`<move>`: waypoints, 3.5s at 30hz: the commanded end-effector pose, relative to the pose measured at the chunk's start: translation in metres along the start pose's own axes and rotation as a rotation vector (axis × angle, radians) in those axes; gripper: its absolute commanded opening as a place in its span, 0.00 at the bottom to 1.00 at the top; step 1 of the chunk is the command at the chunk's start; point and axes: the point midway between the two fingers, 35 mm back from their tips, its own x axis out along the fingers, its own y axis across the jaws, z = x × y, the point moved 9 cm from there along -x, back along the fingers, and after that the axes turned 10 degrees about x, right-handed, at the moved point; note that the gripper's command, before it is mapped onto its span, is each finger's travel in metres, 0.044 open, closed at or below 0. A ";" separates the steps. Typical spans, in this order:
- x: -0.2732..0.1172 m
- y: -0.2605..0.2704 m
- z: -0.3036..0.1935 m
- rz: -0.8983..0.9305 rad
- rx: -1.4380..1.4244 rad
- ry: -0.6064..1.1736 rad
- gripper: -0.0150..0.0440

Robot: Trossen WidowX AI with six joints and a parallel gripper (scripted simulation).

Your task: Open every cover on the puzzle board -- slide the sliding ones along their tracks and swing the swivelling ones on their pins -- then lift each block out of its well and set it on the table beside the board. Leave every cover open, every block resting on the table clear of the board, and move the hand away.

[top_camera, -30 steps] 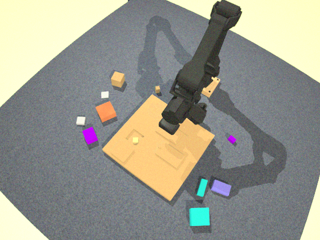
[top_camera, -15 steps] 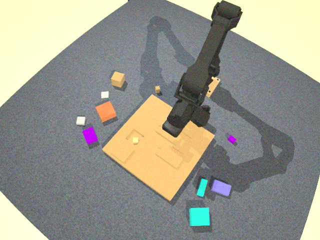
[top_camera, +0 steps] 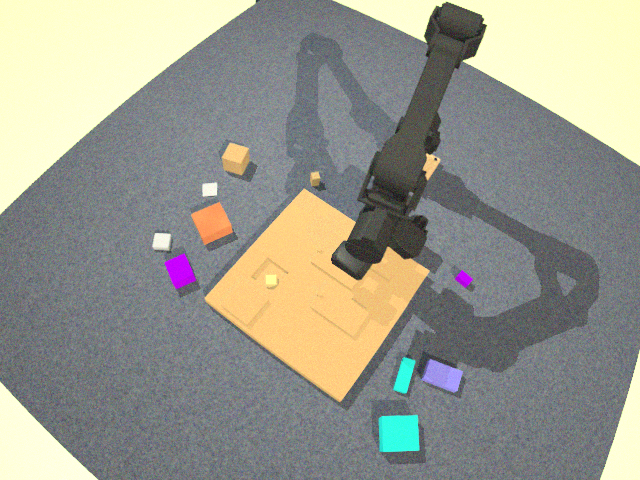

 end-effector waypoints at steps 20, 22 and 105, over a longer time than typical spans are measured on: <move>-0.002 0.003 0.024 -0.007 0.002 -0.010 0.25; -0.002 0.004 0.026 -0.007 0.002 -0.010 0.25; -0.063 -0.089 0.021 -0.013 0.002 -0.010 0.25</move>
